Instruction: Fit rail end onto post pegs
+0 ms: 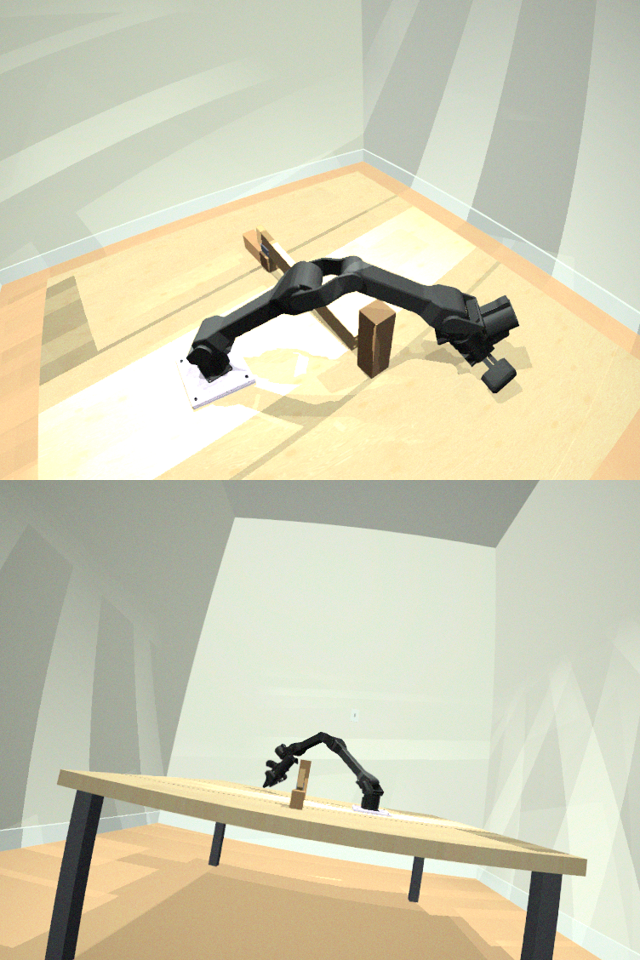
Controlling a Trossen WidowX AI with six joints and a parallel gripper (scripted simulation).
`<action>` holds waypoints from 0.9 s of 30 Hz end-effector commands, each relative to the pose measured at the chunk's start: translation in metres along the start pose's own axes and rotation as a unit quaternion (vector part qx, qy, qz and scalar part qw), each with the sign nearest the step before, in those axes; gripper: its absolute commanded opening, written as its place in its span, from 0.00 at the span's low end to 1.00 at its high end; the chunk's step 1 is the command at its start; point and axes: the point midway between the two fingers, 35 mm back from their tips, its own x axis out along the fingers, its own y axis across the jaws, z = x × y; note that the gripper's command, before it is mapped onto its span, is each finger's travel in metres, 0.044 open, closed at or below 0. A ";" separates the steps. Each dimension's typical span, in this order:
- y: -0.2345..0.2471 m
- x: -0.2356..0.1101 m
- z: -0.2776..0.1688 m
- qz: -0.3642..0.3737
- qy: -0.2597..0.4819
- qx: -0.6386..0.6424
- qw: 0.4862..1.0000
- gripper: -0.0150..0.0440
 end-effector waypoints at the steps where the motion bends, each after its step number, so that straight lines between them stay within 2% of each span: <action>1: 0.003 -0.001 0.000 0.002 0.002 -0.007 1.000 0.98; 6: 0.077 -0.038 -0.005 0.046 0.052 -0.181 0.981 1.00; 10: 0.140 -0.078 -0.023 0.094 0.089 -0.340 0.932 1.00; 15: 0.205 -0.133 -0.062 0.160 0.121 -0.525 0.827 1.00; 22: 0.262 -0.209 -0.136 0.251 0.138 -0.727 0.624 1.00; 24: 0.267 -0.220 -0.148 0.263 0.138 -0.748 0.593 1.00; 27: 0.268 -0.221 -0.149 0.264 0.138 -0.751 0.589 1.00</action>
